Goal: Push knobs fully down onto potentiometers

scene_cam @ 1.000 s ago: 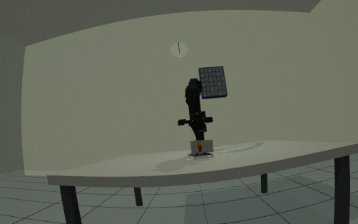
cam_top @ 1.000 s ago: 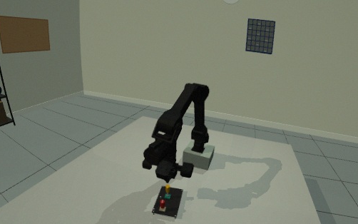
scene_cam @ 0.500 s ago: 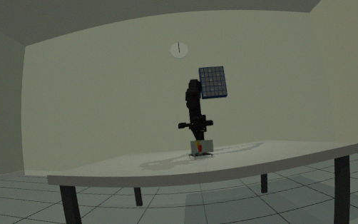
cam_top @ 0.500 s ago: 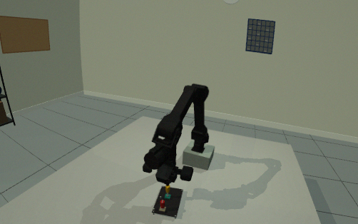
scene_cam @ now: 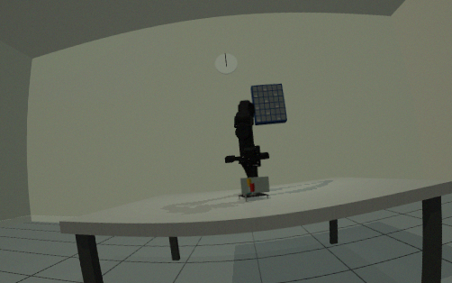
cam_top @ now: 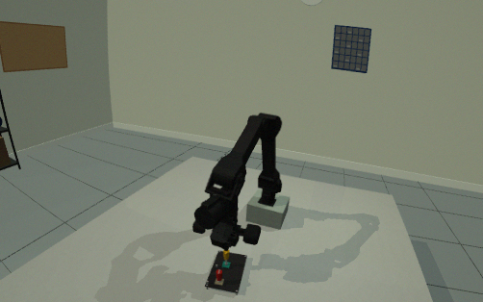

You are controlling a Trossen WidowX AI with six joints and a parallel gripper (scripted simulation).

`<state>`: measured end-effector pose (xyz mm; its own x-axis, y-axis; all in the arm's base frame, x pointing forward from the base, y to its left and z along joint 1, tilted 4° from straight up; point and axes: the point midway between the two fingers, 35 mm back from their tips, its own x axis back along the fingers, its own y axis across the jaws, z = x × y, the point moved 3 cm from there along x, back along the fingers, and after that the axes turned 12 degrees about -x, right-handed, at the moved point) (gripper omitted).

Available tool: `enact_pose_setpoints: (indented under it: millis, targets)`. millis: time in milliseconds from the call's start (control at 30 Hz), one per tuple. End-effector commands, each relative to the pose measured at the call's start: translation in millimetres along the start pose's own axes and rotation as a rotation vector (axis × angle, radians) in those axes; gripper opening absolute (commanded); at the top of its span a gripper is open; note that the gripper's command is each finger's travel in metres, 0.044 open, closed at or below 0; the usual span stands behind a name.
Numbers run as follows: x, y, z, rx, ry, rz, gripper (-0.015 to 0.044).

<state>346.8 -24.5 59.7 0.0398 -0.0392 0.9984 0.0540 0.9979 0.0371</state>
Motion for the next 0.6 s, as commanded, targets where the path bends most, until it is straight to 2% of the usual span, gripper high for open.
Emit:
enact_pose_setpoints:
  millis: [0,567]
  targets:
    - [-2.0,-0.5,0.4,0.004,0.002,0.006,0.0]
    - [-6.6,-0.5,0.5,0.004,0.002,0.006,0.0]
